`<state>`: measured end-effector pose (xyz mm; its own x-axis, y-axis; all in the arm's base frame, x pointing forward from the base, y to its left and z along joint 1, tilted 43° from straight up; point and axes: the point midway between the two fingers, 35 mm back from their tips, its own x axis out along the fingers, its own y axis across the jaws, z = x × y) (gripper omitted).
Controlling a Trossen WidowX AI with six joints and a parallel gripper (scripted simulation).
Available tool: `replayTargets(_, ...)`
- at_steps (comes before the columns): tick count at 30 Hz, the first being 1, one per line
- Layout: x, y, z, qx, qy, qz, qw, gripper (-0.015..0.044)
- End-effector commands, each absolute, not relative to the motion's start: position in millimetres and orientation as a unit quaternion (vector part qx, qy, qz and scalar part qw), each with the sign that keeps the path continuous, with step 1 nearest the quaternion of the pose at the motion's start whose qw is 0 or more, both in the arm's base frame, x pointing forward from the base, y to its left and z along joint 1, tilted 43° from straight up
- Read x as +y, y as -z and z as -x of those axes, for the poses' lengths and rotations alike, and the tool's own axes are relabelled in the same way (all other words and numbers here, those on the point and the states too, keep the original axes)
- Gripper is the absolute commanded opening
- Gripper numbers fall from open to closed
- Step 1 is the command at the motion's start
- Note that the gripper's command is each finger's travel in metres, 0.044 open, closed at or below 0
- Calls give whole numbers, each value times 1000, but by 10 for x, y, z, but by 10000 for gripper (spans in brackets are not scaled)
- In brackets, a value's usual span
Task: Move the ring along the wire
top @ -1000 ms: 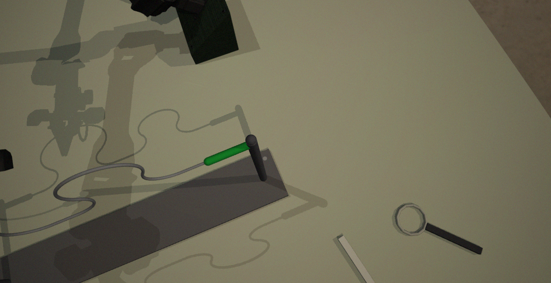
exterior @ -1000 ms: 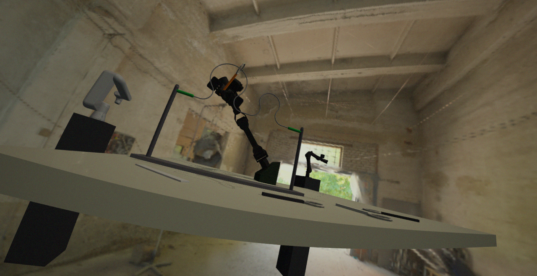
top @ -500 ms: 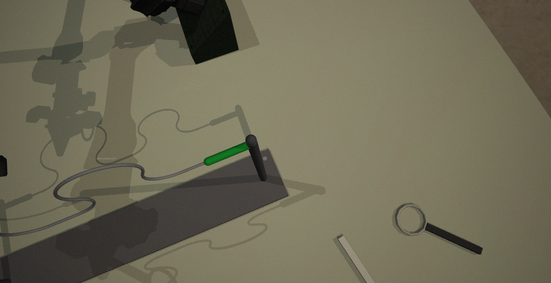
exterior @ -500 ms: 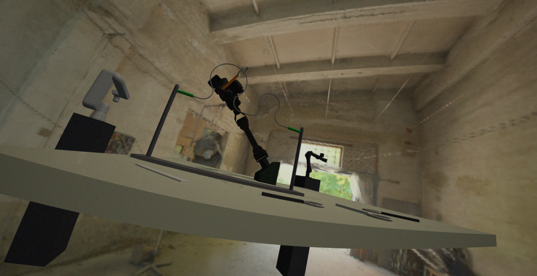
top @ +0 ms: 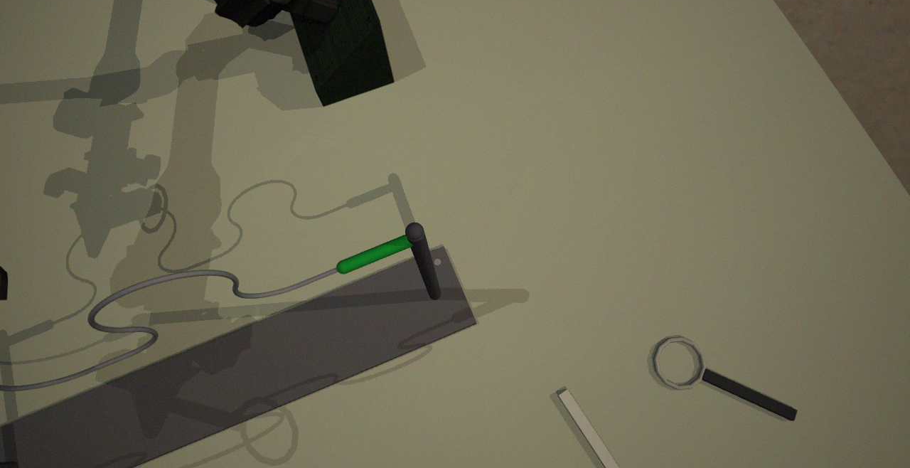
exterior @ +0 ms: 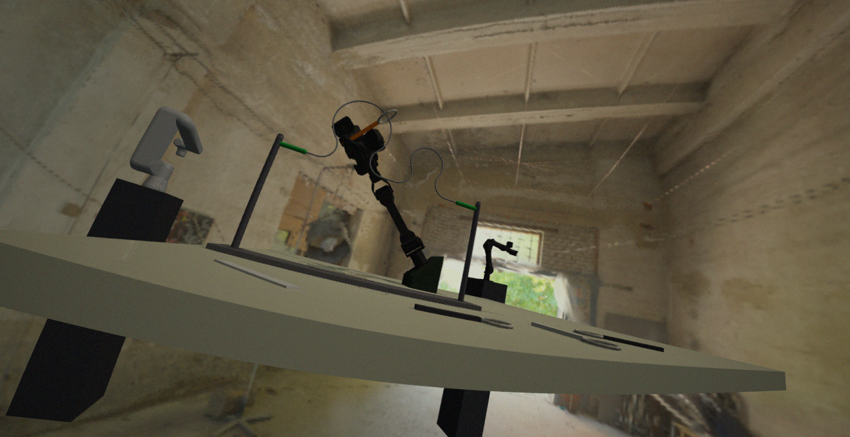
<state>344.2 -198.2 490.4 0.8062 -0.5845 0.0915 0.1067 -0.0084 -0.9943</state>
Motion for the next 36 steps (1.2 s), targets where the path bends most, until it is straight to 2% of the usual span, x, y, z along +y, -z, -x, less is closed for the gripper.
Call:
replayTargets(1,-1976,-4934,-3438,175,254,683,662,-150)
replayTargets(36,-1938,-5117,-3446,143,256,819,494,-150)
